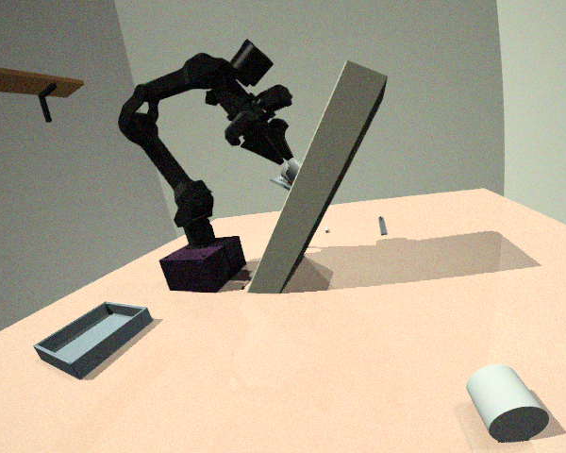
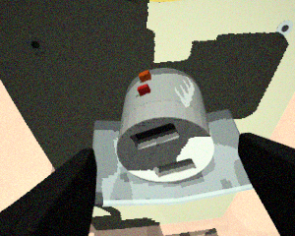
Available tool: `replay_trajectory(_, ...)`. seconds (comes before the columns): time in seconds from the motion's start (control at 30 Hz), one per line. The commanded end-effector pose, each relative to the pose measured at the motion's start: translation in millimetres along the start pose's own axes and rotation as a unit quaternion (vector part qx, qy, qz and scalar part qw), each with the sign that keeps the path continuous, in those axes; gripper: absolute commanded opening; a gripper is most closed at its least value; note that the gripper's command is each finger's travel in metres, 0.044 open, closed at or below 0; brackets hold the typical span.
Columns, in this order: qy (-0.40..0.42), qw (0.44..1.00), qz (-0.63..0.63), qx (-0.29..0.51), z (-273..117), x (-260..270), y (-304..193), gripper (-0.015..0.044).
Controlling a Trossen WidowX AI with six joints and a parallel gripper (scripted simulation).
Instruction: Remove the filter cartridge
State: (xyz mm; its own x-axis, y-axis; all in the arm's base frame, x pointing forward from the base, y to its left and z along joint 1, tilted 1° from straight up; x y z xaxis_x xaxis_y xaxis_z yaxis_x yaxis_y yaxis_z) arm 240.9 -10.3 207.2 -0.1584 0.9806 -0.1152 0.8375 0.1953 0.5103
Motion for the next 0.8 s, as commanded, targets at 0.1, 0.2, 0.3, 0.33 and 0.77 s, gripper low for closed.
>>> replay_trajectory(0.1, 0.0, 1.0, 0.002, 0.007, 15, 0, -2, 0.0305)
replay_trajectory(0.2, 0.0, 1.0, 0.002, 0.007, 20, 0, -2, 0.0305)
replay_trajectory(0.3, 0.0, 1.0, 0.002, 0.007, 24, 0, -3, 0.0305)
replay_trajectory(0.33, 0.0, 1.0, 0.002, 0.007, 25, 0, -3, 0.0305)
replay_trajectory(0.77, 0.0, 1.0, 0.0, 0.002, 22, 0, -2, 0.0212)
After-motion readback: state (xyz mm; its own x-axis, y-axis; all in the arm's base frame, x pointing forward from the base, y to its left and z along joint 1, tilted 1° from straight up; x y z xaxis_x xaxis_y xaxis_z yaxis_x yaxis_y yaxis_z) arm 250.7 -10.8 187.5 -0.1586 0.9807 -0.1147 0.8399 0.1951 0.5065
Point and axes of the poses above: the point midway between the two fingers, 35 mm back from their tips, its own z axis out along the fingers, its own x axis across the jaws, y = z × x, the point moved 2 cm from there along -z, back along the fingers, and after that the axes turned 14 degrees about -z, right-handed, at the moved point
